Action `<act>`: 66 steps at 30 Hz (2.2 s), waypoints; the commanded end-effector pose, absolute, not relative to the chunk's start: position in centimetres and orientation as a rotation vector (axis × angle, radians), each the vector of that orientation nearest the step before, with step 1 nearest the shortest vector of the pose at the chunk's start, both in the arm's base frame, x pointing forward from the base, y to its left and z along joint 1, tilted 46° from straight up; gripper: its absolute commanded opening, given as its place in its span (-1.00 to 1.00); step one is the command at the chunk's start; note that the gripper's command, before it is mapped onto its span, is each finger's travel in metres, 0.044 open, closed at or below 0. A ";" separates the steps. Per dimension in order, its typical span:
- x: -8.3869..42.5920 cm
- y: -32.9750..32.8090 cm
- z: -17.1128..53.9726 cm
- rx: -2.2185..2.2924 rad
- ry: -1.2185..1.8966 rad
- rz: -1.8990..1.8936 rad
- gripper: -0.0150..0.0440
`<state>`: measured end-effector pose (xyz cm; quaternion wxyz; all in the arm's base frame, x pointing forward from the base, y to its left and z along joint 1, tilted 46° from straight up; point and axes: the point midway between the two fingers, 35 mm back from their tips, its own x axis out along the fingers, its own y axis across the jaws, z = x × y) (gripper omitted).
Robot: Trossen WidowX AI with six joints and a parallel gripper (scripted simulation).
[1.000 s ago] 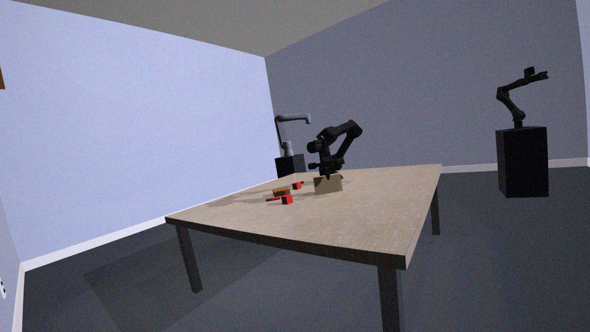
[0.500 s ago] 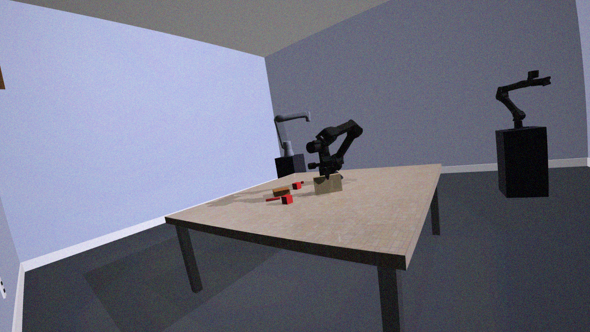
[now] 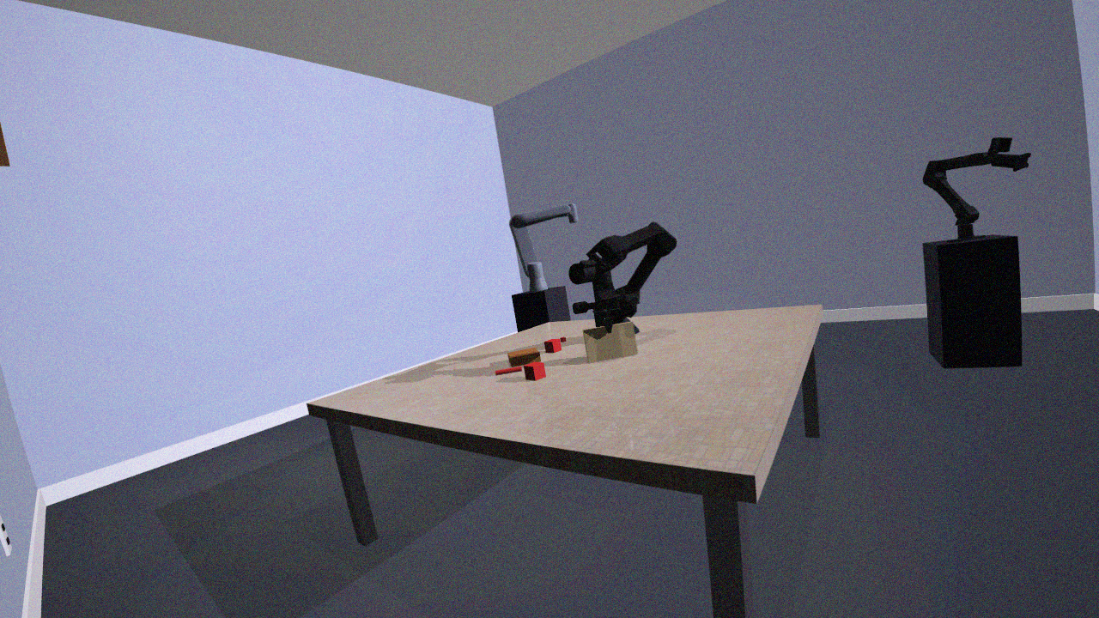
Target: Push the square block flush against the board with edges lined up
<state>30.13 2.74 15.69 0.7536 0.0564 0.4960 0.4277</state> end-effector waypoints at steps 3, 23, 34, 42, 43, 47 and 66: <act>29.5 2.6 15.2 0.123 1.089 0.936 -0.49; 27.9 2.0 14.2 0.124 1.090 0.936 -0.49; 28.0 2.0 14.2 0.124 1.090 0.936 -0.49; 29.0 2.4 14.8 0.123 1.089 0.936 -0.49; 29.2 2.4 14.9 0.123 1.089 0.936 -0.49; 29.7 2.6 15.2 0.123 1.088 0.936 -0.49; 30.8 1.1 18.2 0.121 1.089 0.935 -0.49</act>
